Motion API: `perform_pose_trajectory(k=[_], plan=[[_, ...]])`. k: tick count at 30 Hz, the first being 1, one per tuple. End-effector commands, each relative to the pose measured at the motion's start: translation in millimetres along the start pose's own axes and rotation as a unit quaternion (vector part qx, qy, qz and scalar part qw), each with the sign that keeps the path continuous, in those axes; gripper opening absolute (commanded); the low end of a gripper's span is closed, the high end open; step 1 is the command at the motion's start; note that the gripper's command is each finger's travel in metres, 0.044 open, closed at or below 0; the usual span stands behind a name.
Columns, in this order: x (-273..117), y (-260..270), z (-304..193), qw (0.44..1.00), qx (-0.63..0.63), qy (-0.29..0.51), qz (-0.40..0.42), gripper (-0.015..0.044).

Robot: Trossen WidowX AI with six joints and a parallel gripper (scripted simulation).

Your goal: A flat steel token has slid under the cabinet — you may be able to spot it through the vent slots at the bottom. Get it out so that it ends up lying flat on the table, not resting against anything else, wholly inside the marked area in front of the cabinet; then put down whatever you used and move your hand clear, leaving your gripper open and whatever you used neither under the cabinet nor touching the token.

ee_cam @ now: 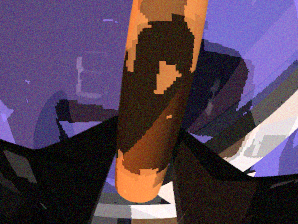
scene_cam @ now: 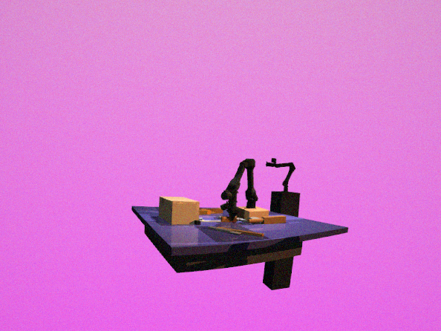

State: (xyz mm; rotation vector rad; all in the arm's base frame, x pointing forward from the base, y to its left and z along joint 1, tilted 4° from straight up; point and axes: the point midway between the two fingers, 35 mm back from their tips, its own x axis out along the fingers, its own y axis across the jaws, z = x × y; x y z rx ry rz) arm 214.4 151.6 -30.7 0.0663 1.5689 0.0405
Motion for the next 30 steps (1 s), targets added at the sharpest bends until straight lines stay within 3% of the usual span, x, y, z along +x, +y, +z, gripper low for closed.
perform_pose_trajectory(k=[1,4,7,10,22,27,30], plan=[[0.0,0.0,0.0,1.0,0.0,0.0,0.0,0.0131],[0.0,0.0,0.0,1.0,0.0,0.0,0.0,0.02],[-0.1,0.1,0.1,1.0,0.0,0.0,0.0,0.02],[0.1,0.0,0.0,1.0,0.0,-0.005,0.002,0.027],[1.2,-0.3,-1.5,1.0,-0.001,-0.005,0.003,0.027],[1.0,-0.2,-1.6,1.0,-0.002,-0.003,0.002,0.0139],[1.0,-0.2,-1.6,1.0,-0.002,-0.003,0.002,0.0118]])
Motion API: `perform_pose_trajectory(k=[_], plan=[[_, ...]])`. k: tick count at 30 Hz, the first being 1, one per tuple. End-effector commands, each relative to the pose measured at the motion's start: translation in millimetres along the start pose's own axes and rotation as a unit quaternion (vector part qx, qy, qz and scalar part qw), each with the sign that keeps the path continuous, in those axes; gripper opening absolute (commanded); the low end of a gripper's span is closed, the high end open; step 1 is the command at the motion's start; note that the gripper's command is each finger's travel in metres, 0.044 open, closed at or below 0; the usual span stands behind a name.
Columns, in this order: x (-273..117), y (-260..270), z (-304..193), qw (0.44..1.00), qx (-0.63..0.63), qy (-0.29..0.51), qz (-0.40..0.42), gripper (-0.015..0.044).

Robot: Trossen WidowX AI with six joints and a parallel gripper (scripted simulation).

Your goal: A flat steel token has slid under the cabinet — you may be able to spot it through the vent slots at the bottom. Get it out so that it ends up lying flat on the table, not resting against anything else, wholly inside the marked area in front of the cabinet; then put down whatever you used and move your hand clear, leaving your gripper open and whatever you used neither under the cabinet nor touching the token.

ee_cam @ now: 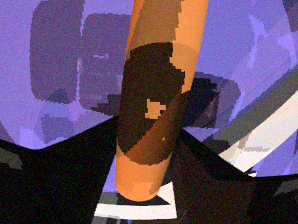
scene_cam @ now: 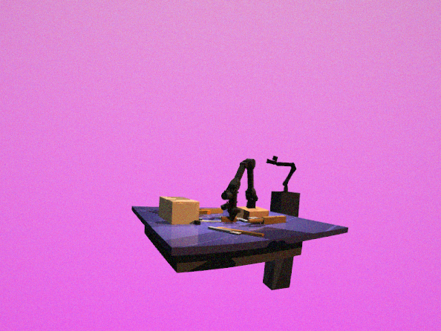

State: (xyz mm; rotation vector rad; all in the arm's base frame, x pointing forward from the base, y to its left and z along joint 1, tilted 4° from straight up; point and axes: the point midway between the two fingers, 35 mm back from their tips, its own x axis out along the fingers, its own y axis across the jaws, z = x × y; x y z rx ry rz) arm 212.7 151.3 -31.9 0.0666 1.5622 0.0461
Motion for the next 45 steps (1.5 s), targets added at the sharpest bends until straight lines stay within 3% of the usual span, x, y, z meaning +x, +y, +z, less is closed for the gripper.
perform_pose_trajectory(k=[1,5,9,22,45], plan=[[-0.1,0.1,0.1,1.0,0.0,0.0,0.0,0.0111],[-0.1,0.1,0.1,1.0,0.0,0.0,0.0,0.0085],[-0.1,0.1,0.1,1.0,0.0,0.0,0.0,0.0],[-1.5,0.7,-11.4,1.0,0.001,-0.001,0.0,0.0],[-1.0,-0.2,20.2,1.0,-0.002,-0.003,0.001,0.0]])
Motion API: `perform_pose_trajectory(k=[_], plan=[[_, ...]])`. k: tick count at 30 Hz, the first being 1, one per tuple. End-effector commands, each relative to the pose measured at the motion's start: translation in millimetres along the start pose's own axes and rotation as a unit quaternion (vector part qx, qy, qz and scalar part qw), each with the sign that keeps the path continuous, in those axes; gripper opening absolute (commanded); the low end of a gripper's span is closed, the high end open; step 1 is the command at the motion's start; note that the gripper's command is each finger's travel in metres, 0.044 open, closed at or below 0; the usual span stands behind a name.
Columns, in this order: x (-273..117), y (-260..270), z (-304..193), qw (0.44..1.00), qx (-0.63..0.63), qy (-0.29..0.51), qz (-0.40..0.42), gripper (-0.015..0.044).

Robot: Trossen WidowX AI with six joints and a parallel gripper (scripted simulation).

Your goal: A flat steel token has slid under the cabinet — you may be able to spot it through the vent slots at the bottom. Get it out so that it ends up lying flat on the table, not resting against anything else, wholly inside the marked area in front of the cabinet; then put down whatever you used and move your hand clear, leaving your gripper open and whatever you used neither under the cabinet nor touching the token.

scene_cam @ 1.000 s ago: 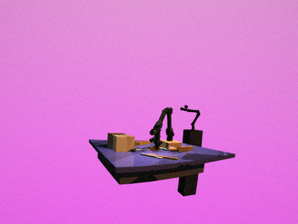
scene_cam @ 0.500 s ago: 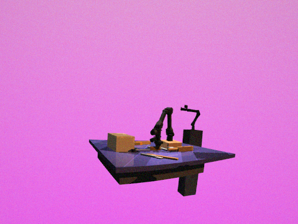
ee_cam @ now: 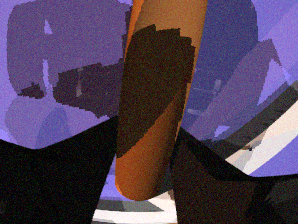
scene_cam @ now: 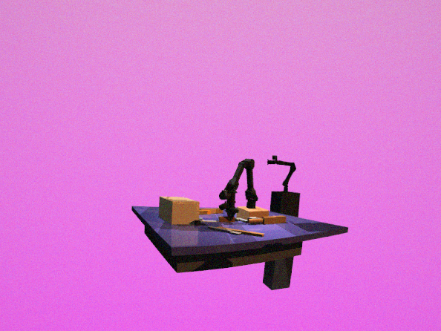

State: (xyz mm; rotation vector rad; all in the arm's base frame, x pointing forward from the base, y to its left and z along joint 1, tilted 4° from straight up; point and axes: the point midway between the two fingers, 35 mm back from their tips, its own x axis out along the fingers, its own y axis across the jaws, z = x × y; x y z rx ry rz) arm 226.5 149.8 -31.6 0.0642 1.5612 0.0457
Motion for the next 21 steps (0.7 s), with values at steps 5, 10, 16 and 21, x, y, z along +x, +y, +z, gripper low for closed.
perform_pose_trajectory(k=[5,10,16,21], plan=[[-0.7,0.8,13.1,1.0,-0.001,-0.003,0.001,0.0],[-0.7,0.6,19.8,1.0,-0.002,-0.003,0.001,0.0],[-0.8,0.4,27.8,1.0,-0.002,-0.003,0.001,0.0],[-0.8,0.3,34.1,1.0,-0.002,-0.003,0.001,0.0]])
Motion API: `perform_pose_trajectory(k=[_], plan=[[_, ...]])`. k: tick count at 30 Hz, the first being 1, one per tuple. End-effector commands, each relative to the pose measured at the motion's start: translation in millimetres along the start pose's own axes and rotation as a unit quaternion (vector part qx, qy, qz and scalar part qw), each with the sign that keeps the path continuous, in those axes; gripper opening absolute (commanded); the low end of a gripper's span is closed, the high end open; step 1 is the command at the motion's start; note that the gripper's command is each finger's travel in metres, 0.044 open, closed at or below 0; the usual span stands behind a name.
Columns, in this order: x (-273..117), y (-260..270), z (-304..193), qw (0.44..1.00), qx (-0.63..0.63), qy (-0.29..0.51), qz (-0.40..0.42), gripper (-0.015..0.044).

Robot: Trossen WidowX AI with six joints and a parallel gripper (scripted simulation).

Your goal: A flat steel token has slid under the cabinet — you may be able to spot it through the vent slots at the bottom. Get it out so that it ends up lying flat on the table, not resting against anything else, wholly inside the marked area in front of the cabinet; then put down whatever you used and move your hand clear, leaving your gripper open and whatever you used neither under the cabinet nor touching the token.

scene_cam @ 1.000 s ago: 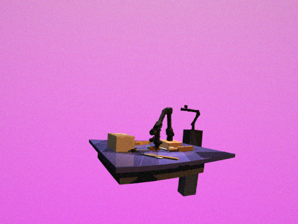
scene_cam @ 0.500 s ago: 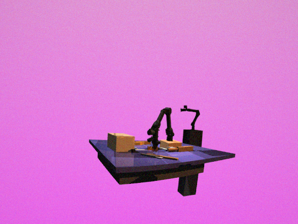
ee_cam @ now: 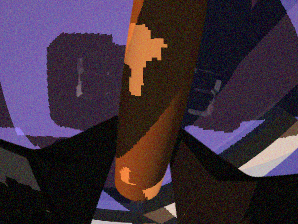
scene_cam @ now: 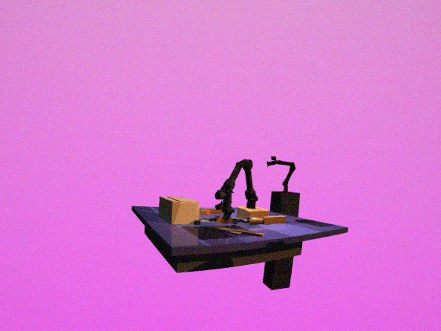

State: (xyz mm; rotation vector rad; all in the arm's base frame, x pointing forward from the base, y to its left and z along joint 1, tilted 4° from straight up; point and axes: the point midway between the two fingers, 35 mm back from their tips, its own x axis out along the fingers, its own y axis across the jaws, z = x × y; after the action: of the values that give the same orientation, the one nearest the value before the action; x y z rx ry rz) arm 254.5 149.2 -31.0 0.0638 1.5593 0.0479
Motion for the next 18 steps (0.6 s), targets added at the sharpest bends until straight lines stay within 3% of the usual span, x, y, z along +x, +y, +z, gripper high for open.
perform_pose_trajectory(k=[1,18], plan=[[-0.5,0.6,7.4,1.0,-0.001,-0.003,0.001,0.0],[-0.8,0.3,28.4,1.0,-0.001,-0.003,0.001,0.0]])
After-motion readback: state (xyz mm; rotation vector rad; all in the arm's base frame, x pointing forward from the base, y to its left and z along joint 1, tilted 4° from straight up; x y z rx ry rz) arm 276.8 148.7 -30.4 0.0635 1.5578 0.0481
